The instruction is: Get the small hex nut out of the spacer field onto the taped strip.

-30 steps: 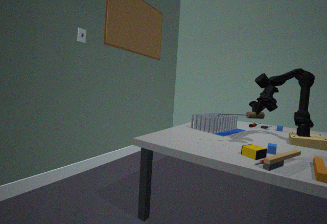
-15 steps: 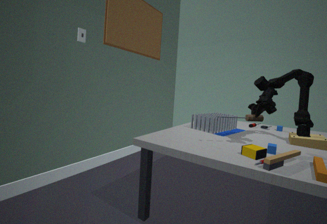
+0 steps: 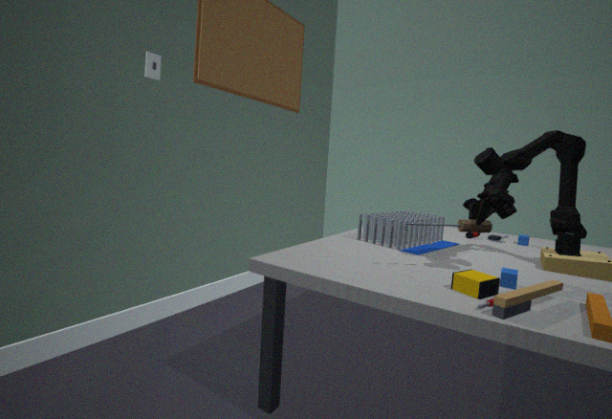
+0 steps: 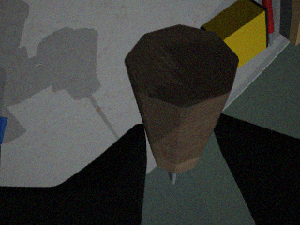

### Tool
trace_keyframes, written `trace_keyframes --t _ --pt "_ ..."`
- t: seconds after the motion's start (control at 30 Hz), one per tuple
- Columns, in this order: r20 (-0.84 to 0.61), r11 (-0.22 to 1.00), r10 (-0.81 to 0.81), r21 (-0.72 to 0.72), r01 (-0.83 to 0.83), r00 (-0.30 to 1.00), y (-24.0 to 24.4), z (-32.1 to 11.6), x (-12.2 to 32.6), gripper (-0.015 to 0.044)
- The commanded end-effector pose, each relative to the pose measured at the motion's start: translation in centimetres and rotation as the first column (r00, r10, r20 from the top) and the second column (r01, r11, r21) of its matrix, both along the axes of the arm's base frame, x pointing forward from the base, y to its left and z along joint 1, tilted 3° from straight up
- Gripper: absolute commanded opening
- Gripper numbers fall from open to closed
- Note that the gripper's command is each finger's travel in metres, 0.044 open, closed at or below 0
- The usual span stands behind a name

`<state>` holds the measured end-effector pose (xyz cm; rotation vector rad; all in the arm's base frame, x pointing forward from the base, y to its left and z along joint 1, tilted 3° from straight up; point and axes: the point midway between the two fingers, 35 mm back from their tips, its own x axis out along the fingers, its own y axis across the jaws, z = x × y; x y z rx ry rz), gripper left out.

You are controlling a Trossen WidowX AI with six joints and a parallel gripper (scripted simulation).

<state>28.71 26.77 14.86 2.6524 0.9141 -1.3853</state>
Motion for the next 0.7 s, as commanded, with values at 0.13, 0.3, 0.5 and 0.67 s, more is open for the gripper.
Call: trace_keyframes --t 0.13,0.3,0.5,0.67 --pt "-0.001 1.0 0.006 -0.003 -0.006 1.0 0.0 -1.1 0.0 0.0" --pt "-0.001 1.0 0.006 -0.003 -0.006 1.0 0.1 -1.6 0.1 0.0" --pt "-0.001 1.0 0.006 -0.003 -0.006 1.0 0.1 -2.2 0.2 0.0" --pt "-0.001 1.0 0.006 -0.003 -0.006 1.0 0.2 -2.7 0.3 0.0"
